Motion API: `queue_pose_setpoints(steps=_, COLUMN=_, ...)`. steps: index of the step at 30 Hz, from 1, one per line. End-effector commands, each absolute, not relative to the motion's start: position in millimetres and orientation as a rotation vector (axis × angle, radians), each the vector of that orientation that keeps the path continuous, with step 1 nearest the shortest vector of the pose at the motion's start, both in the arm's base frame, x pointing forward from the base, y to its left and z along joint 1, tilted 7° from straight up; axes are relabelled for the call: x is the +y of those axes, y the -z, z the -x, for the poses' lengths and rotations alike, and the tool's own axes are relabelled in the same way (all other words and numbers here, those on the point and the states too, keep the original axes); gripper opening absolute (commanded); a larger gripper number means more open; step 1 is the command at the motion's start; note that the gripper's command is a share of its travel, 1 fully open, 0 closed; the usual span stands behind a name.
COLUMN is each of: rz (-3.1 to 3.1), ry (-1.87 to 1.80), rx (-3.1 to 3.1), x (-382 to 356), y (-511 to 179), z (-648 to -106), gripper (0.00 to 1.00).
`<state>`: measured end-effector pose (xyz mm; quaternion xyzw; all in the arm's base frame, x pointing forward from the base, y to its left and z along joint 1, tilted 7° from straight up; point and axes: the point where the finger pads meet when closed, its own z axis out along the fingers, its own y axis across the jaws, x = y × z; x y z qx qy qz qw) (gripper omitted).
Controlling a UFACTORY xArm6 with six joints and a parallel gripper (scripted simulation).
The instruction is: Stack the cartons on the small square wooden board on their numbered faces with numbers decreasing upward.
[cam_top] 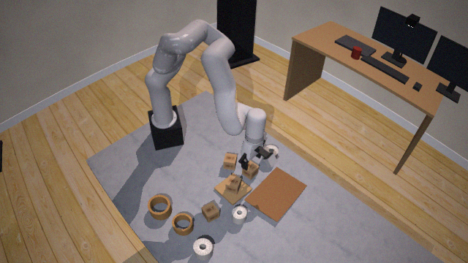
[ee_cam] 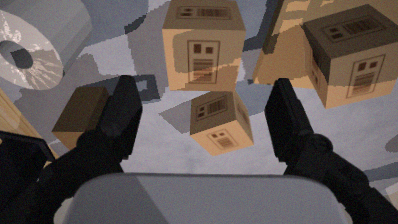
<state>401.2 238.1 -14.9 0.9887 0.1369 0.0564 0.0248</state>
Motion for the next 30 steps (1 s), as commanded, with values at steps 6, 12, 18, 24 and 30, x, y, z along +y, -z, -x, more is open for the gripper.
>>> queue_pose_setpoints(steps=6, rz=-3.059, ry=-0.181, rx=0.424, x=239, y=29, z=-405, gripper=1.0)
queue_pose_setpoints(steps=12, rz=-3.058, ry=-0.181, rx=0.423, x=238, y=35, z=-406, gripper=1.0)
queue_pose_setpoints(steps=18, rz=-3.058, ry=-0.181, rx=0.423, x=238, y=44, z=-407, gripper=1.0)
queue_pose_setpoints(steps=24, rz=-3.058, ry=-0.181, rx=0.423, x=238, y=51, z=-408, gripper=1.0)
queue_pose_setpoints(steps=30, rz=-3.058, ry=-0.181, rx=0.423, x=238, y=57, z=-408, gripper=1.0)
